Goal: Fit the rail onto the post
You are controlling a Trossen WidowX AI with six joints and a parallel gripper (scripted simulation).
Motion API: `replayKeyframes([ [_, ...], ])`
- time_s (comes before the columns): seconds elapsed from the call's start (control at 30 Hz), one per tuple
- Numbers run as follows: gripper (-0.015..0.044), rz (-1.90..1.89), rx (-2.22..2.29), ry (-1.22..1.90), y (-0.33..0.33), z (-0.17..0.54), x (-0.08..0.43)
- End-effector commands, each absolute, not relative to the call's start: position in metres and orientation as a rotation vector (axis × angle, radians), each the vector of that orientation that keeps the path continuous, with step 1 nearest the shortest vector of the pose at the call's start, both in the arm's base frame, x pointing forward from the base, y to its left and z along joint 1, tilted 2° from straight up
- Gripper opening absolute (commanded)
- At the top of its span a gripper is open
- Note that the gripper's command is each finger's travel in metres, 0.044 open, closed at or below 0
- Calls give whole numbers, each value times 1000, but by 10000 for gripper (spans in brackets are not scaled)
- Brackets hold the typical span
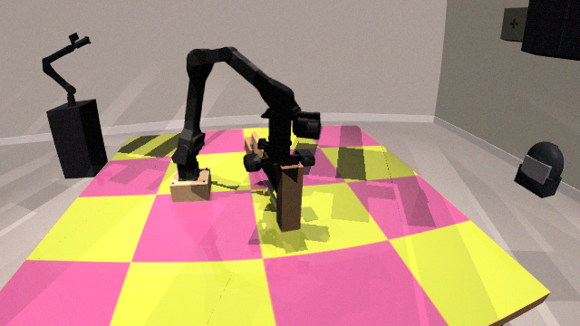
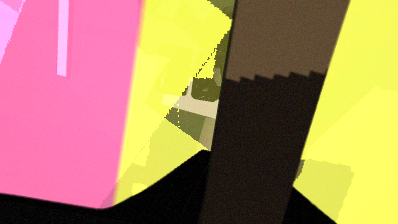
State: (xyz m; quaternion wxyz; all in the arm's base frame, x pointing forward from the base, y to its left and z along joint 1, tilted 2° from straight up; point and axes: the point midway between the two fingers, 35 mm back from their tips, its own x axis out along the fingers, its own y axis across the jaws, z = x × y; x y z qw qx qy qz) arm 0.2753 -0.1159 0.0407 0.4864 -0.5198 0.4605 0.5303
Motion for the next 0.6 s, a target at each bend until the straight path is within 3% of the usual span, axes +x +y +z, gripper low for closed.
replayKeyframes([
  [0.0, 0, 1281, -1275, 1119, -120, 43, 278],
  [0.57, 440, 1290, -1264, 1120, -116, 41, 275],
])
